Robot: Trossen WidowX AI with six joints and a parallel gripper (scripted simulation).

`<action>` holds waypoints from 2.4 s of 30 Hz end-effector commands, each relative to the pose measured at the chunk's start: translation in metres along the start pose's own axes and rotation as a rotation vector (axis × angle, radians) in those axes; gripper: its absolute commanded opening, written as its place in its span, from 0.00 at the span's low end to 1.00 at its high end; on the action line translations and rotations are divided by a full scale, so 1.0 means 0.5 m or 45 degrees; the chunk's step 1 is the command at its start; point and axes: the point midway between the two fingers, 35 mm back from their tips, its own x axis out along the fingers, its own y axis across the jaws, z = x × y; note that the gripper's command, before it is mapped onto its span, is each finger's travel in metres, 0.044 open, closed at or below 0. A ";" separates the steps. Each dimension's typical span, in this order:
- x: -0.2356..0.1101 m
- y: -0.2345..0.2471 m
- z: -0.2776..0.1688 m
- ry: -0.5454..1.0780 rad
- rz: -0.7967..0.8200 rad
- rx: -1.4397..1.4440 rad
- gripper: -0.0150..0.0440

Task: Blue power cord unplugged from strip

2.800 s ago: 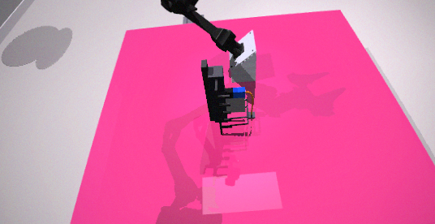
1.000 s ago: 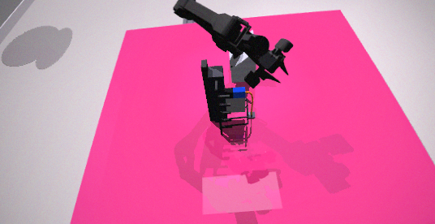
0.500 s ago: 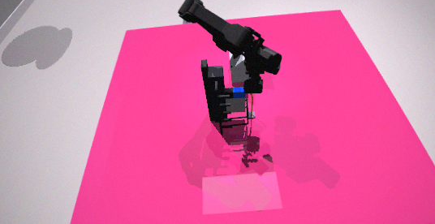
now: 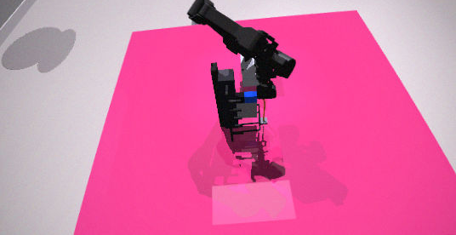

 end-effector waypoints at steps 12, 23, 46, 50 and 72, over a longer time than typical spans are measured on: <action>0.001 -0.001 -0.051 0.007 0.002 -0.005 0.53; 0.001 0.001 -0.079 0.009 0.002 -0.005 0.53; 0.020 0.000 -0.077 0.005 0.002 -0.002 0.30; 0.020 0.000 -0.077 0.005 0.002 -0.002 0.26; 0.017 -0.004 -0.014 0.002 0.001 -0.004 0.25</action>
